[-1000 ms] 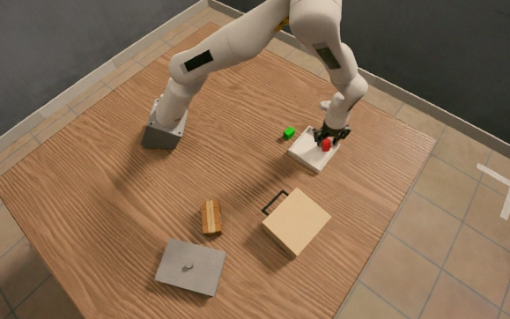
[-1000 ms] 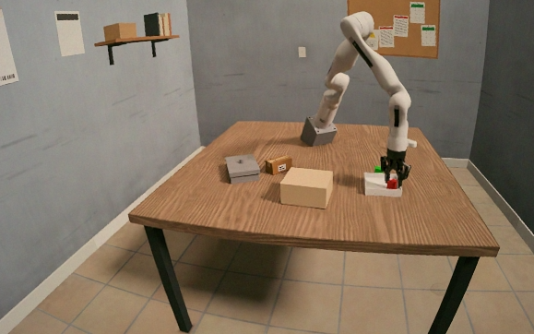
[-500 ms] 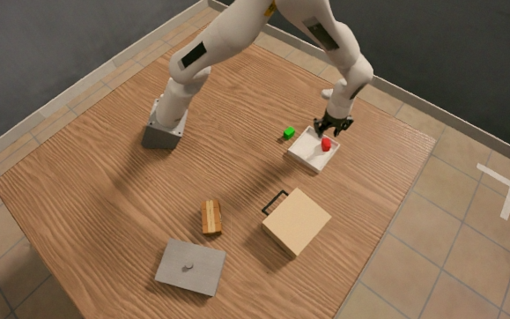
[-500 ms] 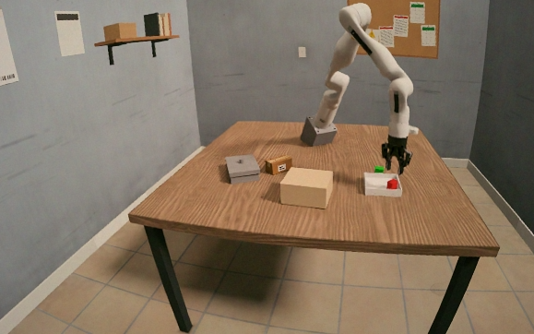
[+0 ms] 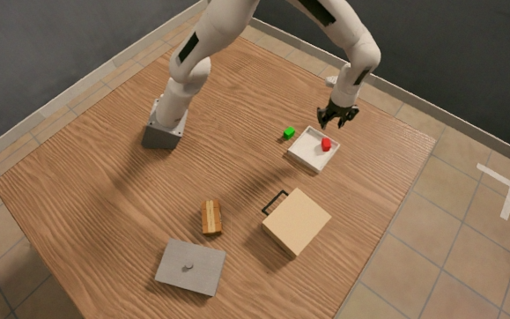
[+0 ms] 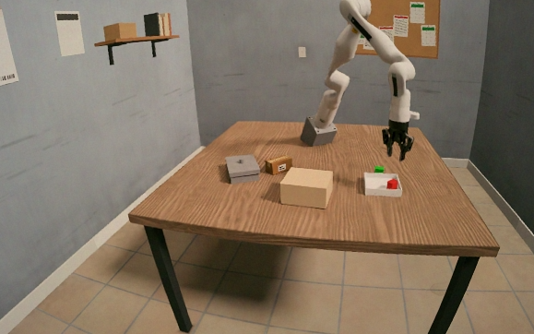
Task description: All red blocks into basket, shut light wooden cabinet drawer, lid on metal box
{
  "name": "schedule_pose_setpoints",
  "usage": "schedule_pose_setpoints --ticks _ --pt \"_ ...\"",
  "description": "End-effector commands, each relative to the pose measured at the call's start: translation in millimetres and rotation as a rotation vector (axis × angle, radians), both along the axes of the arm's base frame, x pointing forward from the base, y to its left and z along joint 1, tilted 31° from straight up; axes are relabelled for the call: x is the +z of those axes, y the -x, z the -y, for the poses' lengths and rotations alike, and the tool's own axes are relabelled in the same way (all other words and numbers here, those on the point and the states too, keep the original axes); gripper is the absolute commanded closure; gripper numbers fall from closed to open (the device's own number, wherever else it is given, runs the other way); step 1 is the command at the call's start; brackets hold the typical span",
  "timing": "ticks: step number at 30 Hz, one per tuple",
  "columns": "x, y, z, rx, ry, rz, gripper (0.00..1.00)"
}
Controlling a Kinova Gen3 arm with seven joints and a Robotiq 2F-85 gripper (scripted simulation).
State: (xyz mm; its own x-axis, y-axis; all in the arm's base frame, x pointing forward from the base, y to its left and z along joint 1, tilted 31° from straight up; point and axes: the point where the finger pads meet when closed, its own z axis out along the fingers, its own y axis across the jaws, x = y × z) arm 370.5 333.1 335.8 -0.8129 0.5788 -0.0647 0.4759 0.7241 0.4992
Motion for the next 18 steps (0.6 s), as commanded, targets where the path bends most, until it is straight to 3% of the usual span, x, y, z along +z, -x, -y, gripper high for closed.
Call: schedule_pose_setpoints --ticks 1,18 --pt "17.9 -1.3 9.9 -0.01 0.0 0.02 0.39" --pt "33.0 5.1 16.0 -0.009 -0.002 0.021 0.39"
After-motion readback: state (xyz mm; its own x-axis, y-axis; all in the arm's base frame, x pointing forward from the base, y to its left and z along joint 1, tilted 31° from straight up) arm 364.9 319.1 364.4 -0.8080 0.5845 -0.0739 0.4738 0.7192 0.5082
